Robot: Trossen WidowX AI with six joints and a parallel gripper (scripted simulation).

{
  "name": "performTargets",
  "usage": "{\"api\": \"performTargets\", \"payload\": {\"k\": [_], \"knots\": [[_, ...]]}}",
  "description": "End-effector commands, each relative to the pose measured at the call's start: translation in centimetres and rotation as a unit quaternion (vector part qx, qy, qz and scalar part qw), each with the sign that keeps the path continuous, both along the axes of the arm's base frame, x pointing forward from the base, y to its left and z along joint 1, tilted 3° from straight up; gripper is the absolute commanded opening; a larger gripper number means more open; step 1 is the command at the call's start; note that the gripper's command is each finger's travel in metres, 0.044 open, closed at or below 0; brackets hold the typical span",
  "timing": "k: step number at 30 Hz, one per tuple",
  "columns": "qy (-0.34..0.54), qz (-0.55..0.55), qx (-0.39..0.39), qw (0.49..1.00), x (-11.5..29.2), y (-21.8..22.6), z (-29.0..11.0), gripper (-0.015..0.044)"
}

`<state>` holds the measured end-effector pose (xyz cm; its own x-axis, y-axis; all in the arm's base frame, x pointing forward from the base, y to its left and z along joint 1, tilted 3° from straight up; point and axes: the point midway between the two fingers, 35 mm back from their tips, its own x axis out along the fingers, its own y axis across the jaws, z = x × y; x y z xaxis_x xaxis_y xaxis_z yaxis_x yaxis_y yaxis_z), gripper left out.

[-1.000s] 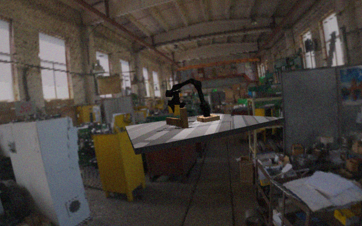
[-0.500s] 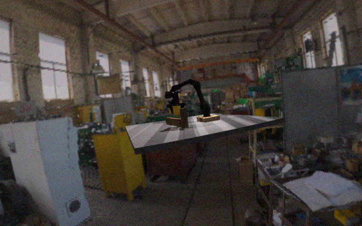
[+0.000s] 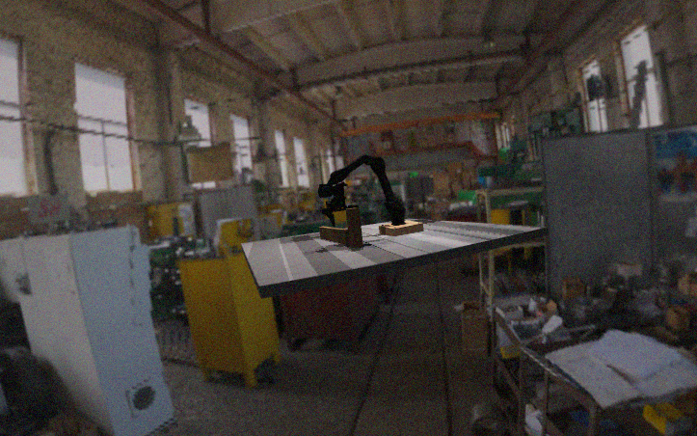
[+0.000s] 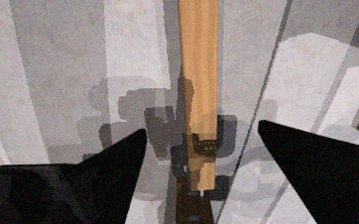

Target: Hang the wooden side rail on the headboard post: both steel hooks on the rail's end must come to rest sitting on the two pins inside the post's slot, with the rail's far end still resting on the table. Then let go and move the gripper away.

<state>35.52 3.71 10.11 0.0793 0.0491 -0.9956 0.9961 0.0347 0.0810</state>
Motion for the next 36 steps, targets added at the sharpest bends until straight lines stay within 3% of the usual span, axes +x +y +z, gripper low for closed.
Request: {"api": "performTargets", "payload": {"k": [1,36], "knots": [[0.004,-0.002,-0.002,1.000,0.0,0.0,-0.8,0.0440],[0.004,-0.002,-0.002,1.000,0.3,0.2,-6.4,0.0440]]}}
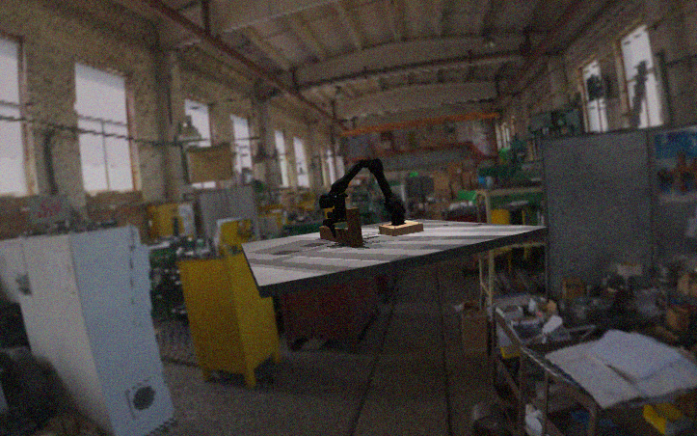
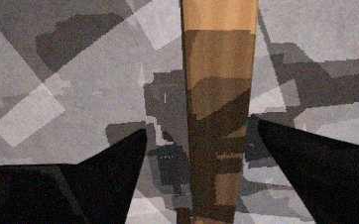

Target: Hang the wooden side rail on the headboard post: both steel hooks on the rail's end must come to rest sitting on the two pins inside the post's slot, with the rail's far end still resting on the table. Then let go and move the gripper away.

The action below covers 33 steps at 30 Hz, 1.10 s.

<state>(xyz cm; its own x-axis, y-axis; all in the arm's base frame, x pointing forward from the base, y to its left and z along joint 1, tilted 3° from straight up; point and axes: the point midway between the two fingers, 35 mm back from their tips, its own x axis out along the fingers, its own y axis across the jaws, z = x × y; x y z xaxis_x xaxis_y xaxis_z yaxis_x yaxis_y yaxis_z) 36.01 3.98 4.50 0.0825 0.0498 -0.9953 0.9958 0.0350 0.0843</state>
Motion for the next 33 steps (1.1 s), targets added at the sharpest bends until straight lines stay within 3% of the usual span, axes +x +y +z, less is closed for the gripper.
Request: {"api": "performTargets", "payload": {"k": [1,7,19,25,28,33], "knots": [[0.006,-0.002,-0.002,1.000,-0.20,-0.03,-0.99,0.0440],[0.006,-0.002,-0.002,1.000,-0.21,-0.03,-1.21,0.0440],[0.006,-0.002,-0.002,1.000,-0.21,-0.03,-1.21,0.0125],[0.006,-0.002,-0.002,1.000,-0.21,-0.03,-1.21,0.0085],[0.006,-0.002,-0.002,1.000,-0.21,-0.03,-1.21,0.0006],[0.006,-0.002,-0.002,1.000,-0.21,-0.03,-1.21,0.0000]]}}
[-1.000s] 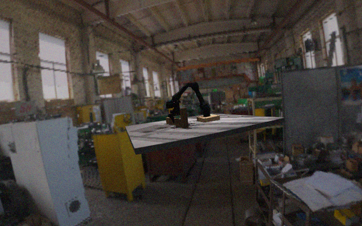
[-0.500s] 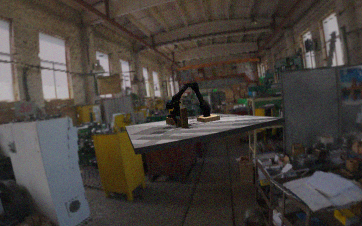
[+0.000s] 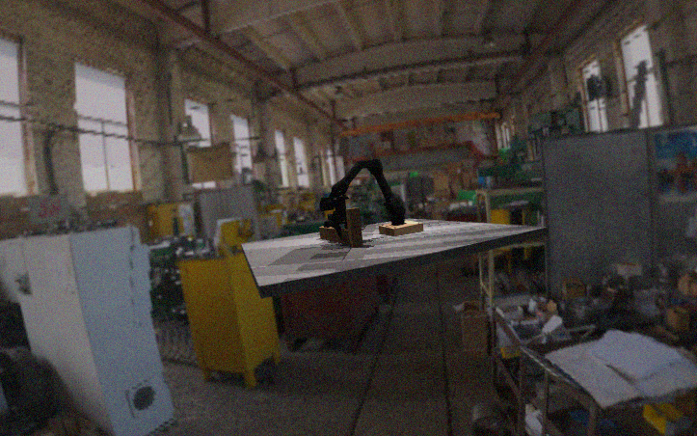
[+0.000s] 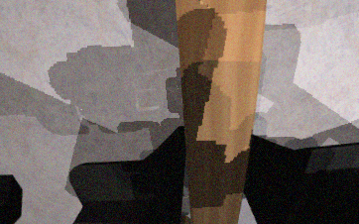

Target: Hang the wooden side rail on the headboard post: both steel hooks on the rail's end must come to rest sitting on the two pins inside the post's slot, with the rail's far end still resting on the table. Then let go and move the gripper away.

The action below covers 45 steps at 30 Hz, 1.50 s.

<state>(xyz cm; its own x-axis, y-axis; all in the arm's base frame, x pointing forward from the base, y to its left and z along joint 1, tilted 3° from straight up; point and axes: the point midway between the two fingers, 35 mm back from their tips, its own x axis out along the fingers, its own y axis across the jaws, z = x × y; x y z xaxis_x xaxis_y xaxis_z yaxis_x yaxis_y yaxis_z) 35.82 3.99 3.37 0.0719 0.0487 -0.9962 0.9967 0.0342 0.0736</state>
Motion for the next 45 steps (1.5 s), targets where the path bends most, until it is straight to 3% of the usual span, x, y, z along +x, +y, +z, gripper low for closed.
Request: {"api": "performTargets", "payload": {"k": [1,45], "knots": [[0.001,-0.001,-0.002,1.000,-0.02,-0.04,-0.08,0.0000],[0.002,-0.040,0.001,0.999,0.06,0.00,0.31,0.0000]]}}
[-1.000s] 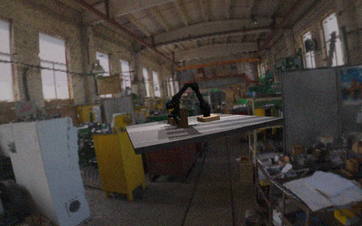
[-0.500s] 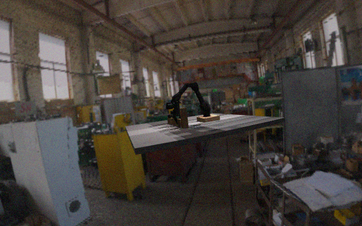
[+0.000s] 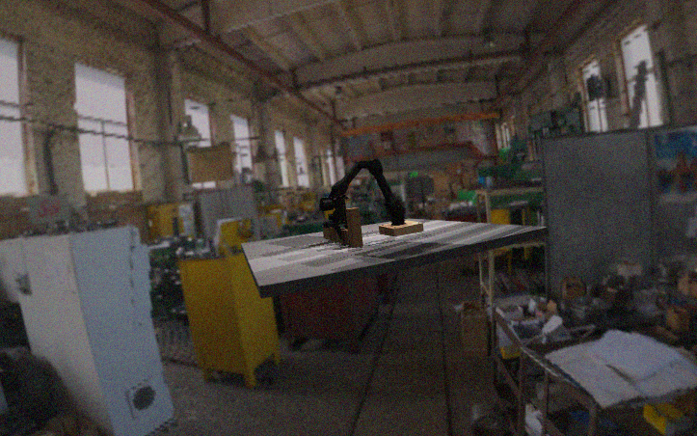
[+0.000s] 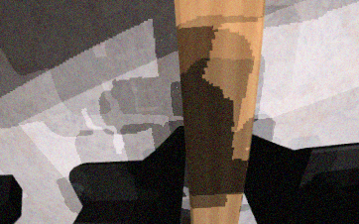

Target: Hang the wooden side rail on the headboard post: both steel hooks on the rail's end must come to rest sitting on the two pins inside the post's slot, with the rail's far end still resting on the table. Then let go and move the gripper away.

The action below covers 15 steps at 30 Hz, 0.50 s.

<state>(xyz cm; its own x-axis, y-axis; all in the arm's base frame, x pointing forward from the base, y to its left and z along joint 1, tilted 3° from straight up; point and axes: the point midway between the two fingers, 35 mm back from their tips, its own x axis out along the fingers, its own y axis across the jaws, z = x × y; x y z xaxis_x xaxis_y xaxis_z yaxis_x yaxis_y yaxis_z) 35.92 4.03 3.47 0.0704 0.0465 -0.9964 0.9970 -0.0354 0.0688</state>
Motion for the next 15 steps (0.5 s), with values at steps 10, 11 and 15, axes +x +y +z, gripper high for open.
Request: {"api": "performTargets", "payload": {"k": [10,11,15], "knots": [[0.000,-0.006,0.000,1.000,-0.05,-0.04,0.37,0.0000],[0.000,-0.006,0.000,1.000,-0.05,-0.05,0.39,0.0000],[0.000,-0.006,0.000,1.000,-0.05,-0.05,0.45,0.0000]]}}
